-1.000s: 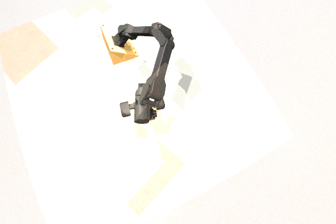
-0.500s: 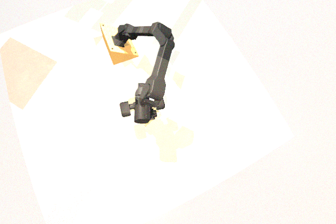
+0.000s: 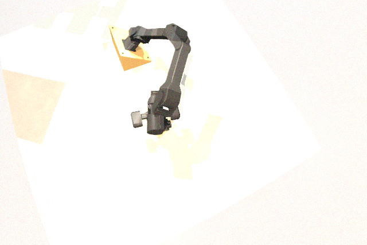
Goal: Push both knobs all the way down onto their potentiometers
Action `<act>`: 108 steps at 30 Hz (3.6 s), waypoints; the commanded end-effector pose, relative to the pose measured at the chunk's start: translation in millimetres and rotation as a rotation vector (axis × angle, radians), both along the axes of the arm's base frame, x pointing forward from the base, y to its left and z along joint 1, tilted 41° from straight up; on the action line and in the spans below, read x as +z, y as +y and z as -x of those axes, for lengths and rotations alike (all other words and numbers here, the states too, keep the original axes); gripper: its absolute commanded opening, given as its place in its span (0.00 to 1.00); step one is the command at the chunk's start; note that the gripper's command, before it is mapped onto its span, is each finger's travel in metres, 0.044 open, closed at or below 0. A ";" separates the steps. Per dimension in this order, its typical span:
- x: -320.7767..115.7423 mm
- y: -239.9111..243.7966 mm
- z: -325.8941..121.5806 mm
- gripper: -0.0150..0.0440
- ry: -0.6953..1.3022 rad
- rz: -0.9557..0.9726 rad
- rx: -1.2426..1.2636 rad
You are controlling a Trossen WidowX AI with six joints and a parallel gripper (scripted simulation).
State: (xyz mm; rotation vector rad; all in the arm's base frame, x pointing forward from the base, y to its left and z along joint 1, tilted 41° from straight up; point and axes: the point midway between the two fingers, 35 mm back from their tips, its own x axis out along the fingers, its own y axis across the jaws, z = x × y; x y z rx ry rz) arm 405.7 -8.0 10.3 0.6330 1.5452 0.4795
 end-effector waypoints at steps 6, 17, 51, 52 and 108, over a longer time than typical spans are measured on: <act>-7.4 9.1 -1.3 0.25 0.001 -0.006 0.010; -9.4 10.9 -1.3 0.25 0.001 -0.006 0.010; -18.1 18.6 -1.0 0.25 0.001 -0.007 0.010; -18.7 19.2 -1.0 0.25 0.001 -0.007 0.010; -29.4 28.6 -0.7 0.25 0.001 -0.007 0.010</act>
